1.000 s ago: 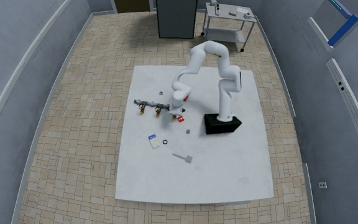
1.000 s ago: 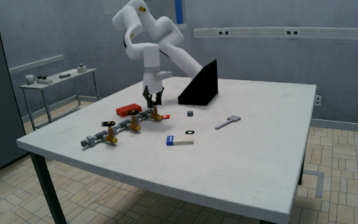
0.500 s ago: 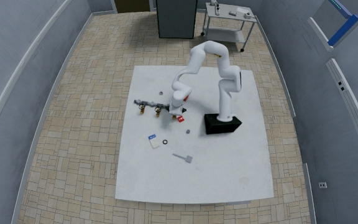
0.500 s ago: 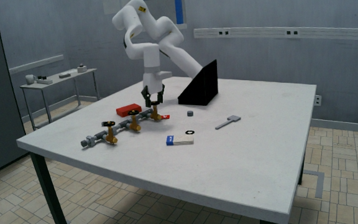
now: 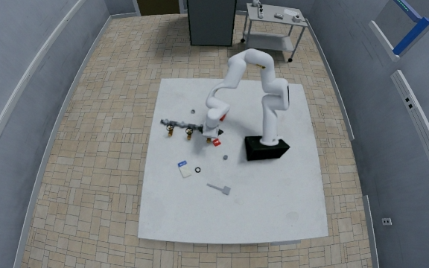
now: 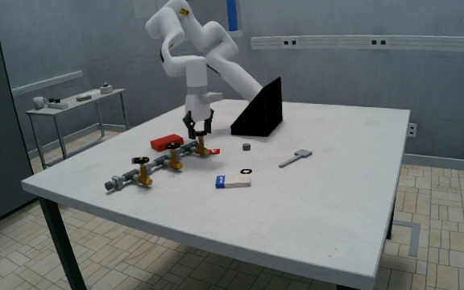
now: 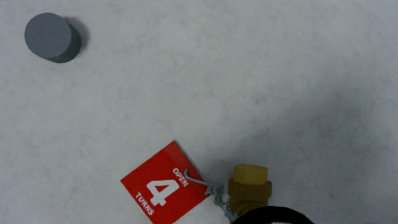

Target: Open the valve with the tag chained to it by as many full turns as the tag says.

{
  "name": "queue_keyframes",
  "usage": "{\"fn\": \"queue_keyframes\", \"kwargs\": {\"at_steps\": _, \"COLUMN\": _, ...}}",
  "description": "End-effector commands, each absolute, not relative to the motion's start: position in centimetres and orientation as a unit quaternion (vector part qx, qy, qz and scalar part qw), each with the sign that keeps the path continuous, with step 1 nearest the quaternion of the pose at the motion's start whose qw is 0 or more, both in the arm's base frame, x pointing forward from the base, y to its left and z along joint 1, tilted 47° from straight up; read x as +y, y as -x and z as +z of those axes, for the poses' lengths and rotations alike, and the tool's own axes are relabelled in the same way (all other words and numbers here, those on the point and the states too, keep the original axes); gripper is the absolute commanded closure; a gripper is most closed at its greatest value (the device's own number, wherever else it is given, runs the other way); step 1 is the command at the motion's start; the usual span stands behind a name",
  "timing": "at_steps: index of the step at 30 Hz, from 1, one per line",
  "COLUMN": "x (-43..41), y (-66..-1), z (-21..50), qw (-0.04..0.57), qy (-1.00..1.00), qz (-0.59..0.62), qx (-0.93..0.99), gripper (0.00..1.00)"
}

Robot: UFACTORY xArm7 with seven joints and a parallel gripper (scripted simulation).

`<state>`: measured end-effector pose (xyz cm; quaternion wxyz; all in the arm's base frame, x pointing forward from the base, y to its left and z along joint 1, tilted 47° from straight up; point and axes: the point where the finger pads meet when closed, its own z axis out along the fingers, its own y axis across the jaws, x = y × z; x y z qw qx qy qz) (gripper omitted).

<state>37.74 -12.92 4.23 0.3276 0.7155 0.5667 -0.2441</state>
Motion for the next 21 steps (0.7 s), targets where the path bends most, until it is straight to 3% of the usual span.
{"fn": "queue_keyframes", "kwargs": {"at_steps": 1, "x": -12.73, "y": -37.91, "z": 4.26, "qw": 0.332, "qy": -0.724, "qz": -0.237, "qx": 0.557, "gripper": 0.0}}
{"fn": "queue_keyframes", "kwargs": {"at_steps": 14, "x": -12.73, "y": -37.91, "z": 4.25, "qw": 0.373, "qy": -0.821, "qz": -0.165, "qx": 0.4, "gripper": 0.0}}
{"fn": "queue_keyframes", "kwargs": {"at_steps": 21, "x": -12.73, "y": -37.91, "z": 4.25, "qw": 0.4, "qy": -0.89, "qz": -0.077, "qx": 0.204, "gripper": 0.0}}
